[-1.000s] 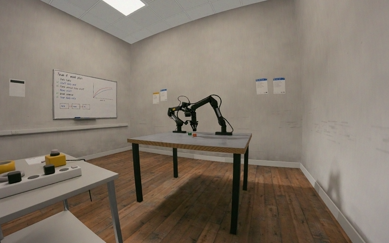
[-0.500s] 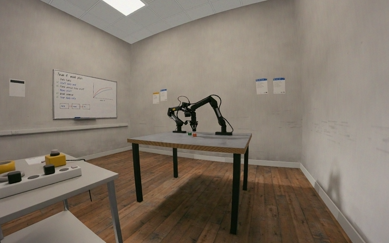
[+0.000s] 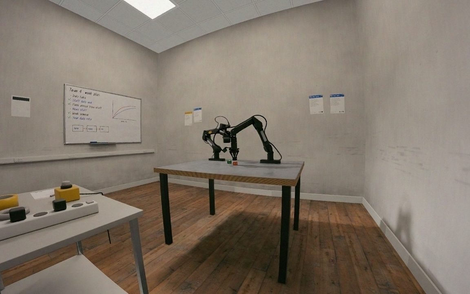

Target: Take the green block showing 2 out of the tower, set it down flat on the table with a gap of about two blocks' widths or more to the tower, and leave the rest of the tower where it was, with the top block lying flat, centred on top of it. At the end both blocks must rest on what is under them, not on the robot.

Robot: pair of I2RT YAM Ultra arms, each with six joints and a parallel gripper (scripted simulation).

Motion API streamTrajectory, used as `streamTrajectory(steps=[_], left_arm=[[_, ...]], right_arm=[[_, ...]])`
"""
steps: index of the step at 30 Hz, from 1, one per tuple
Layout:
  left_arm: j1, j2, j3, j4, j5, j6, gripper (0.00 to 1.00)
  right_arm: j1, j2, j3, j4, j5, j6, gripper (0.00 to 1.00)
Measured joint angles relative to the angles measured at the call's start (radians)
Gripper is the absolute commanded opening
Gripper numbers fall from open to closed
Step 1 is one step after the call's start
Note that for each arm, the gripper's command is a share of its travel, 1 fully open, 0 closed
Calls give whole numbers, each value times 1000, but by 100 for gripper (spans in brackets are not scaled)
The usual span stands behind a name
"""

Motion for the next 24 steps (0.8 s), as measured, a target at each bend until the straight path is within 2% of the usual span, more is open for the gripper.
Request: streamTrajectory(steps=[24], left_arm=[[0, 26, -28, 39, 2, 1, 27]], right_arm=[[0, 0, 0, 0, 0, 0, 100]])
